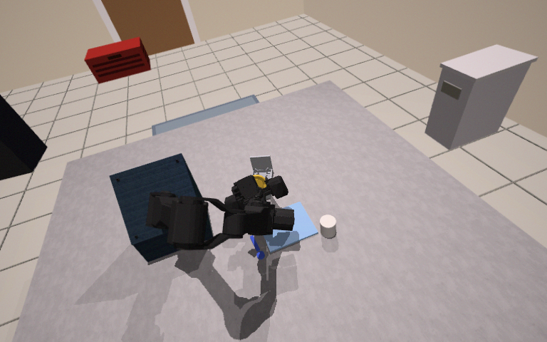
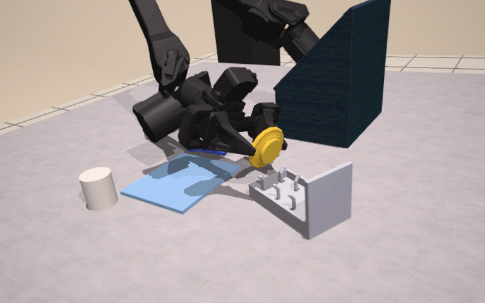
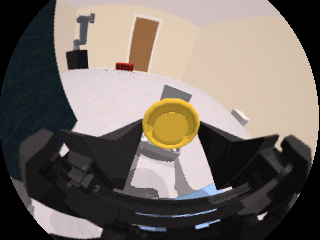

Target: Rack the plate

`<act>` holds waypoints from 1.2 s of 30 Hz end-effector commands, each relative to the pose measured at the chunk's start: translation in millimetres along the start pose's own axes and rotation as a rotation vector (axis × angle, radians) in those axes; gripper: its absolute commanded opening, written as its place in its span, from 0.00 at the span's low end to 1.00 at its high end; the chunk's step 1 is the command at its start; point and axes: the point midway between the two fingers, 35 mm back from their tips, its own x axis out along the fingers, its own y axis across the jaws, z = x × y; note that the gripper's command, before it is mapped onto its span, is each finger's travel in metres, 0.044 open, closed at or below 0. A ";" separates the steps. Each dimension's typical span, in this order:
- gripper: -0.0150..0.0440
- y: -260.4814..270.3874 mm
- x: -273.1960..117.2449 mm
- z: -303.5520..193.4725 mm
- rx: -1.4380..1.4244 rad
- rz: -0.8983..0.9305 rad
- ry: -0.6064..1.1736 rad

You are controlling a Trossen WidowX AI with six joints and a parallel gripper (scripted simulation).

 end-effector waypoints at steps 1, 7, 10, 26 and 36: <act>0.25 2.3 -3.7 -2.7 0.026 -0.071 -0.031; 0.25 1.3 -9.1 -6.8 0.044 -0.146 -0.052; 0.25 1.3 -9.1 -6.8 0.044 -0.146 -0.052; 0.25 -2.5 10.8 -2.0 0.036 -0.150 -0.043; 0.25 -3.1 21.7 0.9 0.026 -0.160 -0.041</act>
